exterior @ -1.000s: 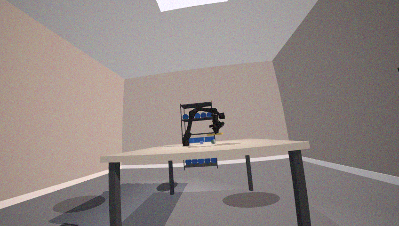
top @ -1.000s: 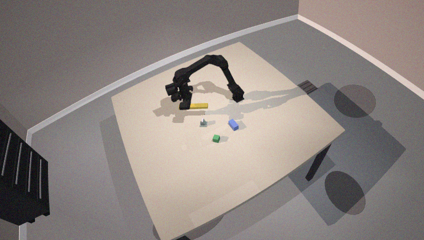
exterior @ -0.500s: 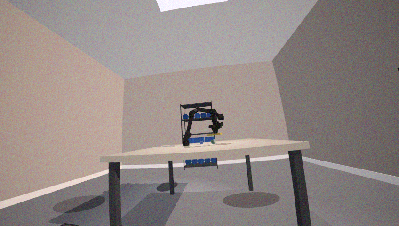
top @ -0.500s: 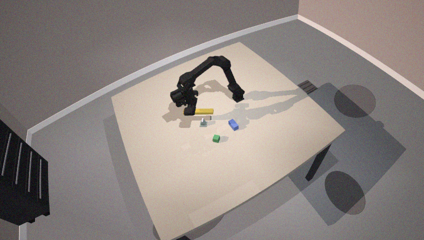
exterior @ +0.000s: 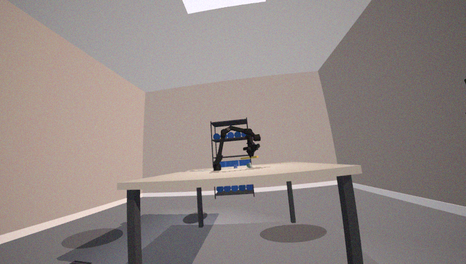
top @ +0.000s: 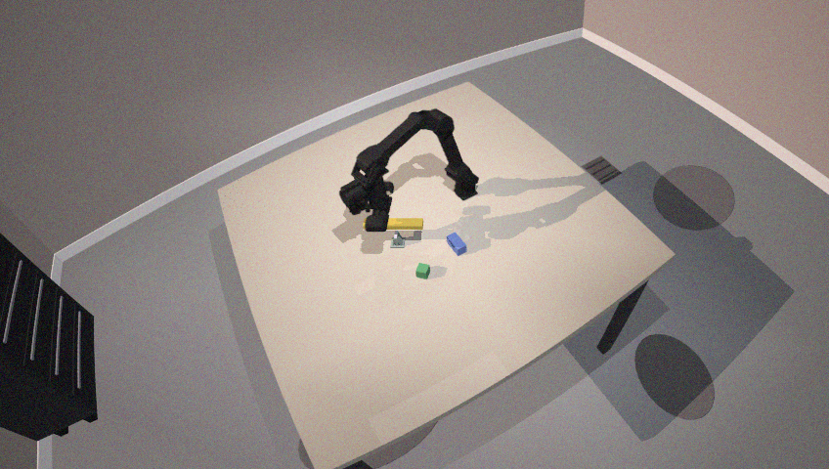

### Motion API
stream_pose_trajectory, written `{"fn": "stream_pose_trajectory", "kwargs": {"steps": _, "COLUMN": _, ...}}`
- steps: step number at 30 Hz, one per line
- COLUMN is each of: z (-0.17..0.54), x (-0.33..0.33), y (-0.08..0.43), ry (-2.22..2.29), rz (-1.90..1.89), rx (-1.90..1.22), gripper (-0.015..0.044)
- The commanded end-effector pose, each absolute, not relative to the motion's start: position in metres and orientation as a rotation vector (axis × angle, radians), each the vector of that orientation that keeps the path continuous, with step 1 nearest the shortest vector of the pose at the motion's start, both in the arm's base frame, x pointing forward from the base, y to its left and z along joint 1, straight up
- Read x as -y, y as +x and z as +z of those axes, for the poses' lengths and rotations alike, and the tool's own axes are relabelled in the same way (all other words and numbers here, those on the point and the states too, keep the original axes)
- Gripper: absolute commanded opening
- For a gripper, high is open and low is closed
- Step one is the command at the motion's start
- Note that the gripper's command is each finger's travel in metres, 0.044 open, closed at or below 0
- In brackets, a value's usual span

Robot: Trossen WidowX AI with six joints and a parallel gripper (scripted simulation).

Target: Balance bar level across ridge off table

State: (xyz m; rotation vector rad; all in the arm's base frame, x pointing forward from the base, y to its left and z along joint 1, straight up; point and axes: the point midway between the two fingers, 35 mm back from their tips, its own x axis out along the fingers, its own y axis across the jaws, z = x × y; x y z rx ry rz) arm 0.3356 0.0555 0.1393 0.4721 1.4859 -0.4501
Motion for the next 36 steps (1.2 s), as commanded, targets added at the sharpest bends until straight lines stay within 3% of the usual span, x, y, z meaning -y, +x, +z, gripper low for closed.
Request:
{"fn": "stream_pose_trajectory", "kwargs": {"steps": 1, "z": 0.133, "x": -0.057, "y": 0.335, "ry": 0.479, "rz": -0.453, "rx": -1.487, "gripper": 0.0000}}
{"fn": "stream_pose_trajectory", "kwargs": {"steps": 36, "z": 0.103, "x": -0.056, "y": 0.336, "ry": 0.479, "rz": -0.453, "rx": -1.487, "gripper": 0.0000}}
